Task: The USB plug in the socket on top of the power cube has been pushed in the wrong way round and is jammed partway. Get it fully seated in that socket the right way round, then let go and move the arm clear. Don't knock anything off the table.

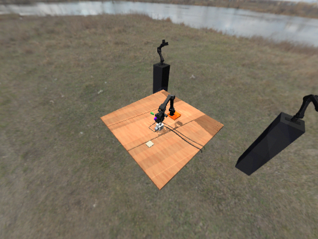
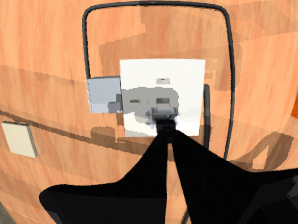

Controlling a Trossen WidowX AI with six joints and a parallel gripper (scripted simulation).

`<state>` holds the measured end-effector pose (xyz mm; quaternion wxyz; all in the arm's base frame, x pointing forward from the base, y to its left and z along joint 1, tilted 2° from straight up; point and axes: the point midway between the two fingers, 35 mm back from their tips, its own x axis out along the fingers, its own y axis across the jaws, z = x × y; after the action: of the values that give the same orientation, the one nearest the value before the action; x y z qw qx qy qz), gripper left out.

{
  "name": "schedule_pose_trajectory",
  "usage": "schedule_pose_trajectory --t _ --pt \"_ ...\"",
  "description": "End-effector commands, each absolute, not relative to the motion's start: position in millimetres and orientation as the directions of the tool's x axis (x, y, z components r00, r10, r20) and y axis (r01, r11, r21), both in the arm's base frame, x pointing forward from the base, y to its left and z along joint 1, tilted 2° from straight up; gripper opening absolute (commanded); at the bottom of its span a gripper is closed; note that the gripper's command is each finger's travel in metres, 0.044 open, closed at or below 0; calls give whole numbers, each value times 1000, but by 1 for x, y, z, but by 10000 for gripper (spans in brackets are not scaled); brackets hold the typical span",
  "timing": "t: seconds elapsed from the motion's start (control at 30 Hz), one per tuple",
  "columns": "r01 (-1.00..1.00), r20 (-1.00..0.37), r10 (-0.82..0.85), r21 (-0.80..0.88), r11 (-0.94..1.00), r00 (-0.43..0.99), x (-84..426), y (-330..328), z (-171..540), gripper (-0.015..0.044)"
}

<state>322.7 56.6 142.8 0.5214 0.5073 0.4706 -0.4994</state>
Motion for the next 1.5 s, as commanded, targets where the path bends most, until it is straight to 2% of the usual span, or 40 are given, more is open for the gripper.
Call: schedule_pose_trajectory --t 0.0,1.47 --pt "998 -997 -46 61 -17 60 323 56 142 0" --pt "998 -997 -46 61 -17 60 324 56 137 0"
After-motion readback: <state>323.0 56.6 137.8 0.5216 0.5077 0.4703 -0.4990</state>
